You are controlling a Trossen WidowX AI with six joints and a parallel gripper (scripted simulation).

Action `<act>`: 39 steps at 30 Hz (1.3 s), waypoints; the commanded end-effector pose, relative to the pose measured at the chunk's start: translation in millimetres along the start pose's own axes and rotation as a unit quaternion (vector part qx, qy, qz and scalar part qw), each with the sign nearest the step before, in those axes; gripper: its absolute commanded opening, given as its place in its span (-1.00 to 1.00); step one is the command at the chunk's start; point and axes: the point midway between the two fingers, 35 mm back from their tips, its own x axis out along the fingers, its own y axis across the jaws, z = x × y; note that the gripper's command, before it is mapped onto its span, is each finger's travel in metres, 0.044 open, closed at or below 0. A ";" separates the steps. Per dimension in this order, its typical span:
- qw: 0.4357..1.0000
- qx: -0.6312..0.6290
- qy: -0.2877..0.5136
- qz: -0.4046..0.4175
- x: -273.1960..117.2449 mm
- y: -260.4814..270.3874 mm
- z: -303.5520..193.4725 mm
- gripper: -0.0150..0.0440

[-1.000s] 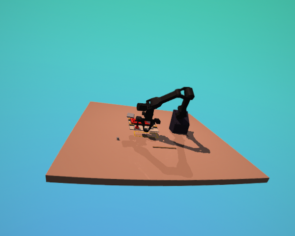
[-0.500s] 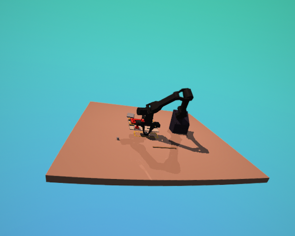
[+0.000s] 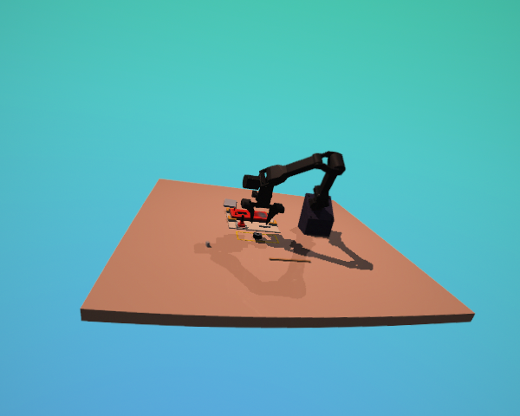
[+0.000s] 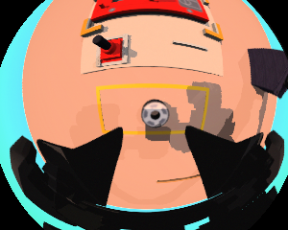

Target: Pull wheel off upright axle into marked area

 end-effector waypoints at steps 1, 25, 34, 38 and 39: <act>1.000 0.003 -0.003 -0.007 -6.7 -13.7 8.4 0.79; 1.000 0.002 0.000 -0.009 -50.9 -83.8 37.7 1.00; 1.000 0.002 0.000 -0.009 -50.9 -83.8 37.7 1.00; 1.000 0.002 0.000 -0.009 -50.9 -83.8 37.7 1.00; 1.000 0.002 0.000 -0.009 -50.9 -83.8 37.7 1.00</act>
